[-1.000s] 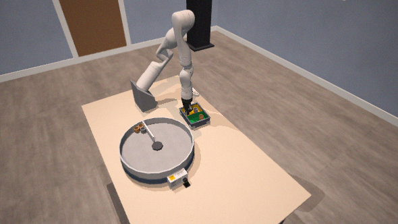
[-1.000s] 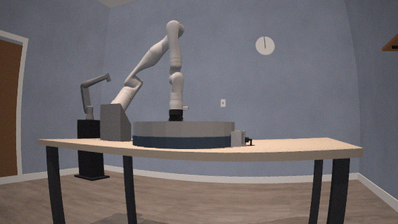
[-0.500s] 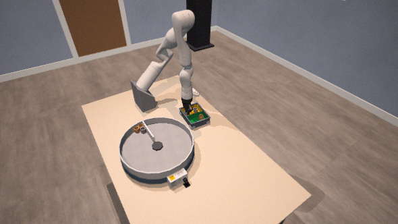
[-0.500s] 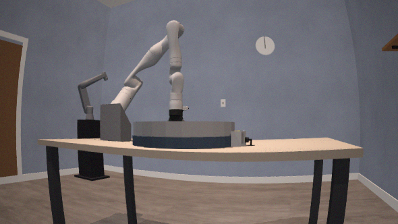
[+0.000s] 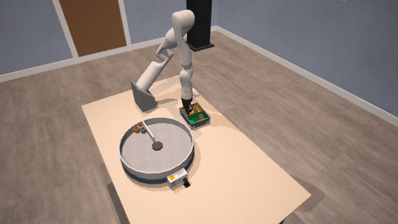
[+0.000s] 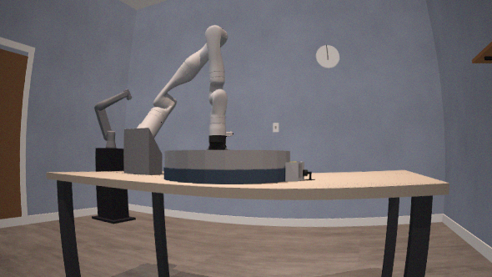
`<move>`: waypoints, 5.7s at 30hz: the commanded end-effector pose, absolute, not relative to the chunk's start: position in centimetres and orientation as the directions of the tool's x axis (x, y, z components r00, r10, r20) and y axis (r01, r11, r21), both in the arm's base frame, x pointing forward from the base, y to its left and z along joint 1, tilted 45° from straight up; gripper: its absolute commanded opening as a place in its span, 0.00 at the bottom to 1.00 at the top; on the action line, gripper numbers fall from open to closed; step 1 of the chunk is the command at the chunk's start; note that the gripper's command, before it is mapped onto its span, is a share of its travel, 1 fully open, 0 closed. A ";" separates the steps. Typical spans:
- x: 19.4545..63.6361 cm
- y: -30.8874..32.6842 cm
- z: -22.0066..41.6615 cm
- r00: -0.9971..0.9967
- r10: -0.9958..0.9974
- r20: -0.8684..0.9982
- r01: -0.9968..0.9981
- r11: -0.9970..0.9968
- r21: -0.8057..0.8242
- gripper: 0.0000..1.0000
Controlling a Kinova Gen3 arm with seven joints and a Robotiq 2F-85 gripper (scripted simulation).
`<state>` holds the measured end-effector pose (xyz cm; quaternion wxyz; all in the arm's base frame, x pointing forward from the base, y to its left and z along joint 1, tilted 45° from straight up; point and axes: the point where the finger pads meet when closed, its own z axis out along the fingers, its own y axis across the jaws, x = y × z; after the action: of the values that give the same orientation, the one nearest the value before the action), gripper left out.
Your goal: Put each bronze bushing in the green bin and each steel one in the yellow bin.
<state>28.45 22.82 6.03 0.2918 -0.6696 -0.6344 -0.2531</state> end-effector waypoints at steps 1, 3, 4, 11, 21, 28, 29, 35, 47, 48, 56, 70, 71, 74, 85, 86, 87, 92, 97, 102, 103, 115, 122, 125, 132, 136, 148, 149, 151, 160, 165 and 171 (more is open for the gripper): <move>28.5 22.8 6.0 0.067 0.702 0.709 0.997 -0.026 -0.069 0.16; 28.5 22.8 6.0 0.067 0.702 0.709 0.997 -0.026 -0.069 0.16; 28.5 22.8 6.0 0.067 0.702 0.709 0.997 -0.026 -0.069 0.16; 28.5 22.8 6.0 0.067 0.702 0.709 0.997 -0.026 -0.069 0.16; 28.5 22.8 6.0 0.067 0.702 0.709 0.997 -0.026 -0.069 0.16; 28.5 22.8 6.0 0.067 0.702 0.709 0.997 -0.026 -0.069 0.16; 28.5 22.8 6.0 0.067 0.702 0.709 0.997 -0.026 -0.069 0.16; 28.5 22.8 6.0 0.067 0.702 0.709 0.997 -0.026 -0.069 0.16; 28.5 22.8 6.0 0.067 0.702 0.709 0.997 -0.026 -0.069 0.16; 28.5 22.8 6.0 0.067 0.702 0.709 0.997 -0.026 -0.069 0.16; 28.5 22.7 6.1 0.069 0.702 0.709 0.997 -0.028 -0.070 0.16; 28.6 22.5 6.3 0.071 0.701 0.710 0.997 -0.030 -0.069 0.16; 28.6 22.4 6.3 0.071 0.701 0.710 0.997 -0.030 -0.069 0.16; 28.6 22.4 6.4 0.071 0.701 0.710 0.997 -0.030 -0.070 0.16; 28.6 22.1 6.6 0.072 0.701 0.709 0.997 -0.030 -0.071 0.16; 28.6 22.1 6.6 0.072 0.701 0.709 0.997 -0.030 -0.071 0.16; 28.6 22.1 6.6 0.072 0.701 0.709 0.997 -0.030 -0.071 0.16; 28.6 22.1 6.7 0.071 0.701 0.710 0.997 -0.030 -0.069 0.16; 28.6 22.0 6.8 0.071 0.701 0.709 0.997 -0.030 -0.070 0.16; 28.6 21.9 6.9 0.071 0.701 0.709 0.997 -0.030 -0.070 0.16; 28.6 21.8 6.9 0.072 0.701 0.709 0.997 -0.030 -0.071 0.16; 28.6 21.7 7.1 0.070 0.701 0.709 0.997 -0.030 -0.069 0.16; 28.6 21.5 7.3 0.071 0.701 0.709 0.997 -0.030 -0.070 0.16; 28.7 21.3 7.4 0.072 0.701 0.709 0.997 -0.030 -0.071 0.16; 28.7 21.3 7.4 0.072 0.701 0.709 0.997 -0.030 -0.071 0.16; 28.7 21.3 7.5 0.070 0.701 0.709 0.997 -0.030 -0.069 0.16; 28.7 20.9 7.8 0.072 0.701 0.709 0.997 -0.030 -0.071 0.16; 28.7 20.9 7.9 0.072 0.701 0.709 0.997 -0.030 -0.071 0.16; 28.7 20.9 7.9 0.072 0.701 0.709 0.997 -0.030 -0.071 0.16; 28.8 18.5 10.2 0.070 0.701 0.709 0.997 -0.030 -0.069 0.16; 28.8 17.0 11.8 0.071 0.701 0.709 0.997 -0.030 -0.070 0.16; 29.0 13.8 14.9 0.072 0.701 0.709 0.997 -0.030 -0.071 0.16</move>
<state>28.06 16.67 13.10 0.2930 -0.6617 -0.6437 -0.2489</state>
